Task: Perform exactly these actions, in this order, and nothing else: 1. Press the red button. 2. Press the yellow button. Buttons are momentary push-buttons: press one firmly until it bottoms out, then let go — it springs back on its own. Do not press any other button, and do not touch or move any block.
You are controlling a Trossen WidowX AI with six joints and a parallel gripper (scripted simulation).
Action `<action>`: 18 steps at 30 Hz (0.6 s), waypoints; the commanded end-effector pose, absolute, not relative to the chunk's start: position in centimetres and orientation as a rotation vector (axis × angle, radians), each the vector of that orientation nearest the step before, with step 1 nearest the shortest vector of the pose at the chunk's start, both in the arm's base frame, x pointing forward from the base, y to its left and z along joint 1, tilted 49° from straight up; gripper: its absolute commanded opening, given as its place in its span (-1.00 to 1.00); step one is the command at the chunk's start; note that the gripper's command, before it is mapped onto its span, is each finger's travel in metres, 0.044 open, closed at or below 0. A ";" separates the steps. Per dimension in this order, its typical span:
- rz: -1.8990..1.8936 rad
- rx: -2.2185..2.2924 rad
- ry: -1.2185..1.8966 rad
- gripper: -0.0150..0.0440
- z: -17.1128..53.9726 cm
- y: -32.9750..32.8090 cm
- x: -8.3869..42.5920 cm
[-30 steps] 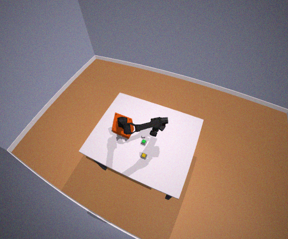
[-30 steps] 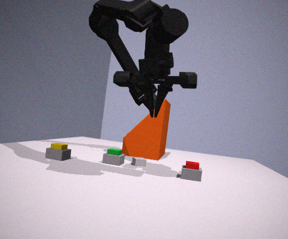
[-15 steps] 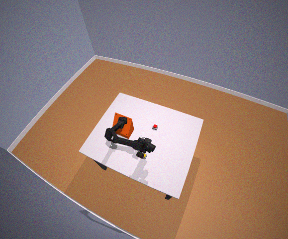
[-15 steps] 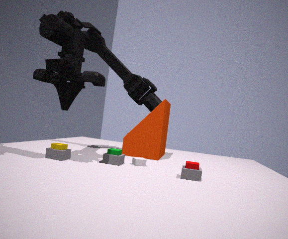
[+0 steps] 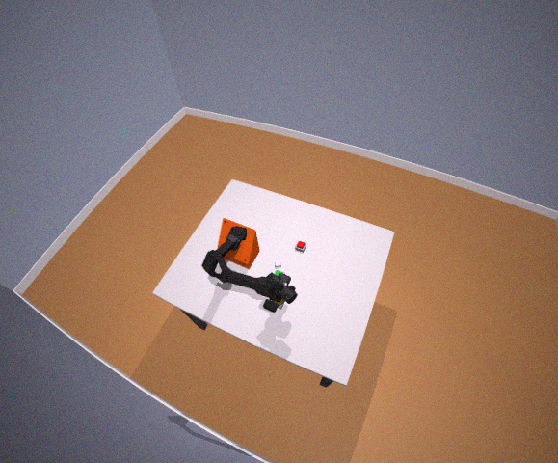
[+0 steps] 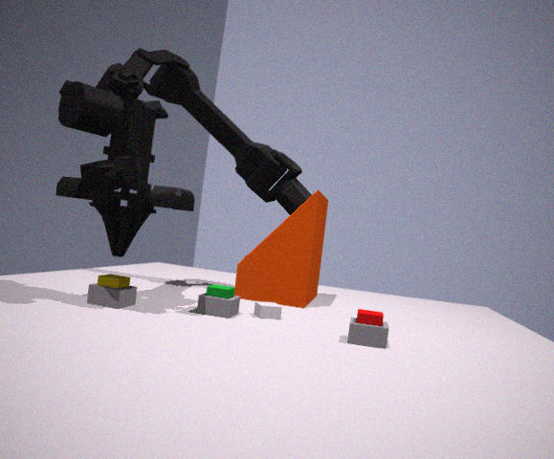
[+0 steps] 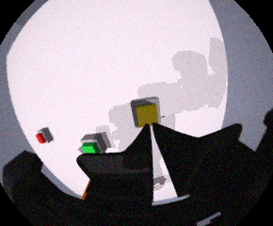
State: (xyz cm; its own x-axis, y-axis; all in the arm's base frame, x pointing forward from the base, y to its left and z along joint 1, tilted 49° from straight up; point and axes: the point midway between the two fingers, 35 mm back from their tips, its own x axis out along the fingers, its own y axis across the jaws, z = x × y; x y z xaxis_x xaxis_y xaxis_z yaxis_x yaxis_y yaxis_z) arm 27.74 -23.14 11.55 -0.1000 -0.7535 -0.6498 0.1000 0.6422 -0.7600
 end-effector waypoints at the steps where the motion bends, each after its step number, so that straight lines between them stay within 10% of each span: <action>1: -0.779 -0.576 1.504 -0.42 11.2 -23.5 27.8; 18: -0.780 -0.577 1.504 -0.42 9.4 -25.6 27.5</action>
State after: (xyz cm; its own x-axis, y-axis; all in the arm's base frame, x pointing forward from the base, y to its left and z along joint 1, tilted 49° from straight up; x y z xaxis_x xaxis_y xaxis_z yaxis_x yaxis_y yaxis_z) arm 27.72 -25.29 9.96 -0.0887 -0.7586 -0.6455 0.1030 0.6376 -0.7635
